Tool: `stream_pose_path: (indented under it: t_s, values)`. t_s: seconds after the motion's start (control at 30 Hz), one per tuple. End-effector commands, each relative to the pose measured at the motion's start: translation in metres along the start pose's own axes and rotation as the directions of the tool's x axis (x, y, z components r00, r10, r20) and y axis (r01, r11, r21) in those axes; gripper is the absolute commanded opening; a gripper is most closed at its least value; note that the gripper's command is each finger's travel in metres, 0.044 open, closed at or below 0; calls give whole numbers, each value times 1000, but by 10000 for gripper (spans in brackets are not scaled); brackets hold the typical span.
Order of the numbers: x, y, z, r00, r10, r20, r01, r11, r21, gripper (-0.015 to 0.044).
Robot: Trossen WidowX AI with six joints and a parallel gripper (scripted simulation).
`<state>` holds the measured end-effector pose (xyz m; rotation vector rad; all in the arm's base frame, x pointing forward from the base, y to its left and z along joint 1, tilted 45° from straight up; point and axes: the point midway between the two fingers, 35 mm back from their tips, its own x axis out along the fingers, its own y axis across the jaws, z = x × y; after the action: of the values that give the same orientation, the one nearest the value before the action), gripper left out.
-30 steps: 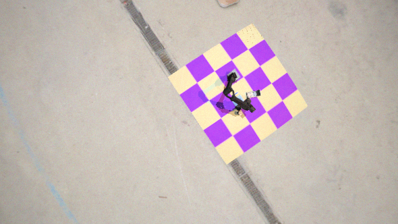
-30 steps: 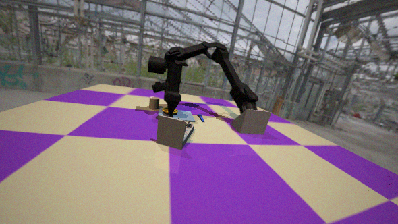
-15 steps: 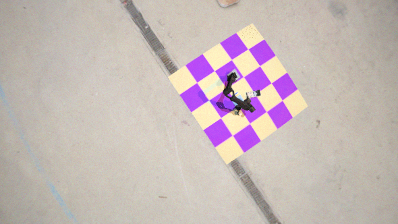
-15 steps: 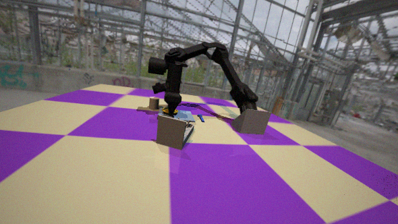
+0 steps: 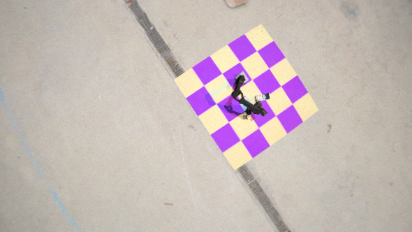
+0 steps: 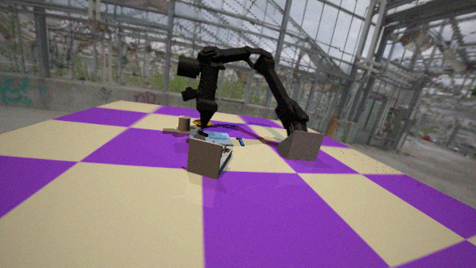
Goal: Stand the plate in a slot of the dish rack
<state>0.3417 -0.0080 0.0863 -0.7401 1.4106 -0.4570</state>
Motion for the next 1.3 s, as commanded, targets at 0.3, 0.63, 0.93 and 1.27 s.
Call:
stream_pose_path:
  t_s: [0.3,0.63,0.93,1.27]
  values:
    - [-67,2,8,999,17,51,-17,1000,-9,0]
    - [-111,2,9,997,25,79,-23,1000,-20,0]
    - [-136,3,8,995,28,94,-26,999,-22,0]
    - [-137,68,-25,998,44,42,-54,964,262,0]
